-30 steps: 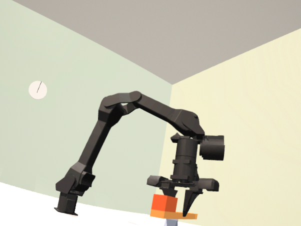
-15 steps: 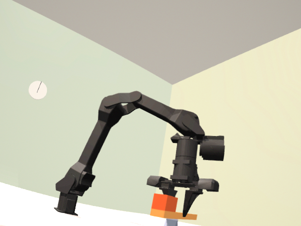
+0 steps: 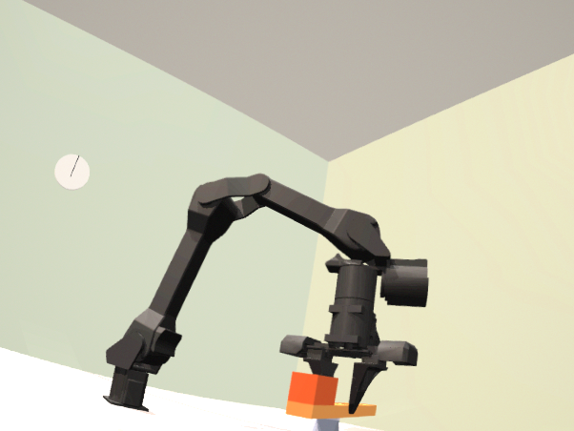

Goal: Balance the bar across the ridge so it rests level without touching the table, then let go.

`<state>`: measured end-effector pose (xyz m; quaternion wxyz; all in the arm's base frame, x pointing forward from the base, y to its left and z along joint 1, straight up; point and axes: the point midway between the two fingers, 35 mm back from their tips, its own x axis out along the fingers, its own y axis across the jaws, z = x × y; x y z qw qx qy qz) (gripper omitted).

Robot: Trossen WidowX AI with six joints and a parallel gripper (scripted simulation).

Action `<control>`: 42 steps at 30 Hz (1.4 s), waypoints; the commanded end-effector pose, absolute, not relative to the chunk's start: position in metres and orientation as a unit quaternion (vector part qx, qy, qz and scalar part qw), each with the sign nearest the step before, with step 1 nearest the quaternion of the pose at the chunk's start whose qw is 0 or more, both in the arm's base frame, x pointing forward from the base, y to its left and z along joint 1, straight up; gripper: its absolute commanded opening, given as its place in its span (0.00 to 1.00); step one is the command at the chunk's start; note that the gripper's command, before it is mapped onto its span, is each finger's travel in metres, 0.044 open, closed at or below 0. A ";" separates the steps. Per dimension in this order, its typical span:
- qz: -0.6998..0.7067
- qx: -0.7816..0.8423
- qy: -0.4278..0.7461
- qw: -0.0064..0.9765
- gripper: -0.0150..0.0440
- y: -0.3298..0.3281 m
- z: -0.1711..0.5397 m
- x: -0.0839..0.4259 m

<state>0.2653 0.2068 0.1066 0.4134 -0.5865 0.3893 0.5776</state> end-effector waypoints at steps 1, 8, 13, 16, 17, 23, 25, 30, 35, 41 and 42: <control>0.578 -0.586 0.390 0.413 0.54 0.207 0.107 0.265; 0.578 -0.586 0.390 0.413 0.54 0.207 0.107 0.265; 0.578 -0.586 0.390 0.413 0.55 0.207 0.107 0.265; 0.578 -0.586 0.390 0.413 0.55 0.207 0.107 0.265; 0.578 -0.586 0.390 0.413 0.55 0.207 0.107 0.265; 0.578 -0.586 0.390 0.413 0.57 0.207 0.107 0.265; 0.578 -0.586 0.390 0.413 0.57 0.207 0.107 0.265; 0.578 -0.586 0.390 0.413 0.57 0.207 0.107 0.265; 0.578 -0.586 0.390 0.413 0.75 0.207 0.107 0.265; 0.578 -0.586 0.390 0.413 1.00 0.207 0.107 0.265; 0.578 -0.586 0.390 0.413 1.00 0.207 0.107 0.265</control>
